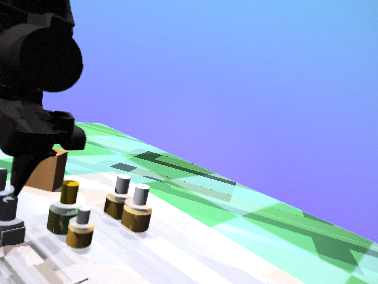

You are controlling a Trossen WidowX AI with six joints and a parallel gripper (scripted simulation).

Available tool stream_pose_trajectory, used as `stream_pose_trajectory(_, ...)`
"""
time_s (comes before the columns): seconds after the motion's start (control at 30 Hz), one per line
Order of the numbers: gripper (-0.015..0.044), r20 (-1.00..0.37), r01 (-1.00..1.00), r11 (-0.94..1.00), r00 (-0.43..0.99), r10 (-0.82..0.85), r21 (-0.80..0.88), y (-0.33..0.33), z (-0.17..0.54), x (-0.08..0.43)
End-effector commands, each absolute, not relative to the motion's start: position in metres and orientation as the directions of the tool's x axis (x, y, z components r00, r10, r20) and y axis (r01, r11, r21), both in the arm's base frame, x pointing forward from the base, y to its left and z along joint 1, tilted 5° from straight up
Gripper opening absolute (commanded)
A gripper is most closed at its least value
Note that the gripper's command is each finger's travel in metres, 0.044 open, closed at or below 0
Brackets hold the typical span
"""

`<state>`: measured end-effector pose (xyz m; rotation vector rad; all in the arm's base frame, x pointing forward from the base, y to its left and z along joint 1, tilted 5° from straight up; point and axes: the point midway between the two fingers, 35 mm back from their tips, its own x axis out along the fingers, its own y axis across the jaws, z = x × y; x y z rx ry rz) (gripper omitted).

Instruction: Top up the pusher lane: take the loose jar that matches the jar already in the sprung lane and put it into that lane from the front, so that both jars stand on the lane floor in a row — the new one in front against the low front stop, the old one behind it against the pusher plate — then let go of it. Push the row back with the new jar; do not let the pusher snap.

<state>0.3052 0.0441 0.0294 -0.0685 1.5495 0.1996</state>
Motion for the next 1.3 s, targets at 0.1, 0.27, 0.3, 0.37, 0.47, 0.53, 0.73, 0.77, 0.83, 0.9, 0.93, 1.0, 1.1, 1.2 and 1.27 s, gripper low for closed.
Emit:
stream_pose_trajectory(0.1, 0.0000, -0.995, -0.171, 0.982, 0.039, 0.087, 0.079, 0.046, 0.033, 0.317)
stream_pose_trajectory(0.27, 0.0000, -0.995, -0.171, 0.982, 0.039, 0.087, 0.079, 0.046, 0.033, 0.319)
stream_pose_trajectory(0.3, 0.0000, -0.995, -0.171, 0.982, 0.039, 0.087, 0.079, 0.046, 0.033, 0.319)
stream_pose_trajectory(0.37, 0.0000, -0.995, -0.171, 0.982, 0.039, 0.087, 0.079, 0.046, 0.034, 0.320)
stream_pose_trajectory(0.47, 0.0000, -0.995, -0.171, 0.982, 0.039, 0.087, 0.079, 0.046, 0.034, 0.321)
stream_pose_trajectory(0.53, 0.0000, -0.995, -0.171, 0.982, 0.039, 0.087, 0.079, 0.046, 0.034, 0.322)
stream_pose_trajectory(0.73, 0.0000, -0.995, -0.171, 0.982, 0.040, 0.087, 0.079, 0.047, 0.035, 0.324)
stream_pose_trajectory(0.77, 0.0000, -0.995, -0.171, 0.982, 0.040, 0.087, 0.079, 0.047, 0.035, 0.324)
stream_pose_trajectory(0.83, 0.0000, -0.995, -0.171, 0.982, 0.040, 0.087, 0.079, 0.047, 0.035, 0.325)
stream_pose_trajectory(0.9, 0.0000, -0.995, -0.171, 0.982, 0.040, 0.087, 0.079, 0.047, 0.035, 0.326)
stream_pose_trajectory(0.93, 0.0000, -0.995, -0.171, 0.982, 0.040, 0.087, 0.079, 0.047, 0.035, 0.326)
stream_pose_trajectory(1.0, 0.0000, -0.995, -0.171, 0.982, 0.040, 0.087, 0.079, 0.047, 0.035, 0.327)
stream_pose_trajectory(1.1, 0.0000, -0.995, -0.171, 0.982, 0.040, 0.087, 0.079, 0.047, 0.036, 0.328)
stream_pose_trajectory(1.2, 0.0000, -0.995, -0.171, 0.982, 0.040, 0.087, 0.079, 0.047, 0.036, 0.329)
stream_pose_trajectory(1.27, 0.0000, -0.995, -0.171, 0.982, 0.040, 0.087, 0.079, 0.047, 0.036, 0.329)
